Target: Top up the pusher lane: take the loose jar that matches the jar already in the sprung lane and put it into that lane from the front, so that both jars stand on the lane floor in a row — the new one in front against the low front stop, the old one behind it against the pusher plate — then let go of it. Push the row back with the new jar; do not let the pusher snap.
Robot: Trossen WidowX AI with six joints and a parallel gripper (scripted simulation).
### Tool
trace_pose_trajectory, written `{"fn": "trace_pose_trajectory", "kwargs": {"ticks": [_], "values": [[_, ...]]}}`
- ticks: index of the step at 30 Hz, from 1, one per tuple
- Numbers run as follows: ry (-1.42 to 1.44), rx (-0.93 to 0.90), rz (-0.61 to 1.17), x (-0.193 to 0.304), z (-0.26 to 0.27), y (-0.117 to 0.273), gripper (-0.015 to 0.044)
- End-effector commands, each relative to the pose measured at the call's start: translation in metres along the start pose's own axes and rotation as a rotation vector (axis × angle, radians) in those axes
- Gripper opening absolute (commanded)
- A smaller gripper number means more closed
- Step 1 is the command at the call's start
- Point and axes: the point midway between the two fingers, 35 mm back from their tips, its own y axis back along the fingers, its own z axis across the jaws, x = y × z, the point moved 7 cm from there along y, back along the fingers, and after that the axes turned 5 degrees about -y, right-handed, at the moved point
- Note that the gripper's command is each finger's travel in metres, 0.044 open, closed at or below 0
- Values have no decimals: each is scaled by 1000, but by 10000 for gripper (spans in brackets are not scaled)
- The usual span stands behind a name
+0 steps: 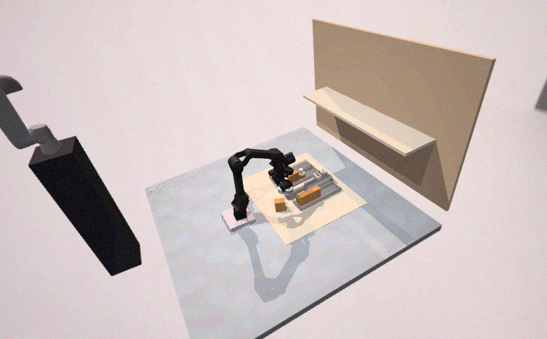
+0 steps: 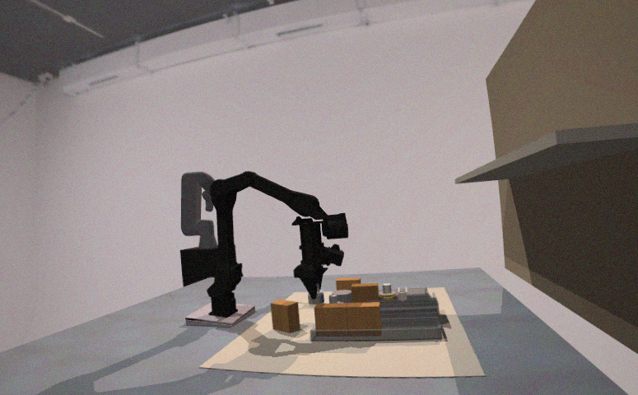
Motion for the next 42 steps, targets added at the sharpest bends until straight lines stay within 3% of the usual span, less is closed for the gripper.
{"fn": "trace_pose_trajectory", "kwargs": {"ticks": [1, 42], "values": [[-5, 5, 8, 1, 0, -11, 0], [-5, 5, 7, -17, 1, -11, 0]]}}
